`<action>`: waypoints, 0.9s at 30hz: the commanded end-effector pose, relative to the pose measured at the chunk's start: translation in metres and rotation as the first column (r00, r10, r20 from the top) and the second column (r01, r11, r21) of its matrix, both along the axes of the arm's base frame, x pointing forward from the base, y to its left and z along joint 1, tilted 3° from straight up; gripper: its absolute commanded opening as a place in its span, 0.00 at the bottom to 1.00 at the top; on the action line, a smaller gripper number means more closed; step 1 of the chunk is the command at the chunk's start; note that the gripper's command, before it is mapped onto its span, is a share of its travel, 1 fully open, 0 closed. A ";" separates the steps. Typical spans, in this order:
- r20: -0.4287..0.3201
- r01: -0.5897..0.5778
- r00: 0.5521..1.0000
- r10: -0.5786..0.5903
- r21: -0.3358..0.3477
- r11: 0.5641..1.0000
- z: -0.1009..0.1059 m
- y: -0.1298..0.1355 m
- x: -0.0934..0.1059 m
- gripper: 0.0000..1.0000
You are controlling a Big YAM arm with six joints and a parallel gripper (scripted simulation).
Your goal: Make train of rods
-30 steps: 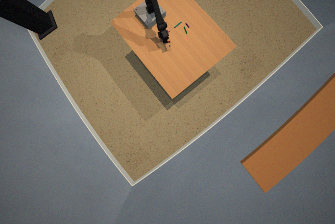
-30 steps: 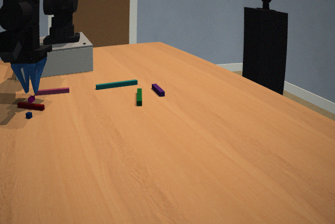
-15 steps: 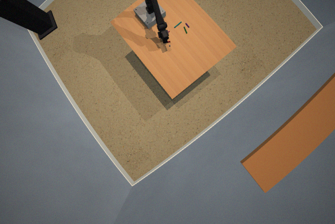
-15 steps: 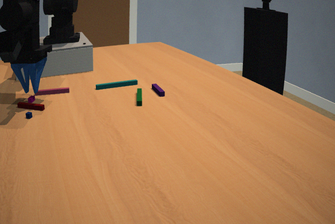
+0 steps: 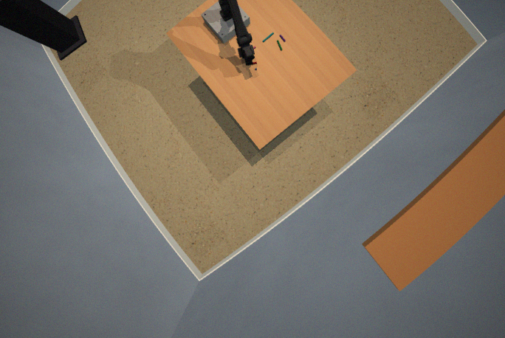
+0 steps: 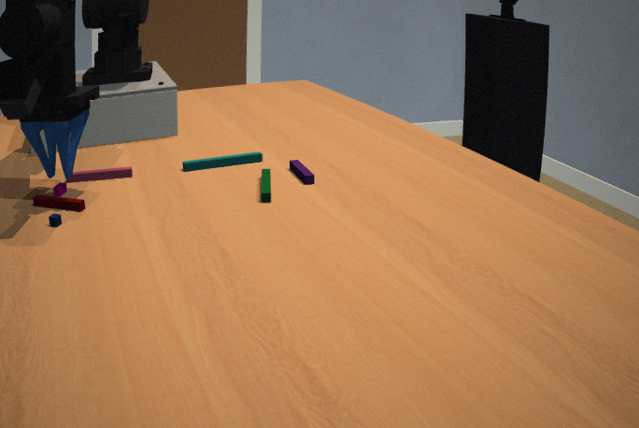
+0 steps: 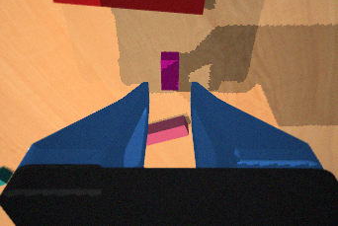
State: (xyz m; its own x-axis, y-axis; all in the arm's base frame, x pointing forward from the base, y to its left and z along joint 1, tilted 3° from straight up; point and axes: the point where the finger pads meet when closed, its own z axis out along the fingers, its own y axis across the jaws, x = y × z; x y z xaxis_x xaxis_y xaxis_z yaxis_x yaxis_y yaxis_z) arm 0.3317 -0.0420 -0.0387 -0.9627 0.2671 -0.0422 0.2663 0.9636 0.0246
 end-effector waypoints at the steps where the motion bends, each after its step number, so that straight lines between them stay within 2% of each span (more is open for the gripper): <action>1: 0.033 0.001 0.999 -0.001 -0.006 1.000 0.006 -0.001 0.017 0.24; 11: 0.031 0.001 1.000 -0.001 -0.006 1.000 0.002 0.000 0.016 0.24; 18: 0.010 0.001 1.000 -0.001 -0.003 1.000 -0.008 0.001 0.005 0.24; 27: 0.009 0.000 1.000 0.000 -0.003 1.000 -0.016 0.002 0.004 0.24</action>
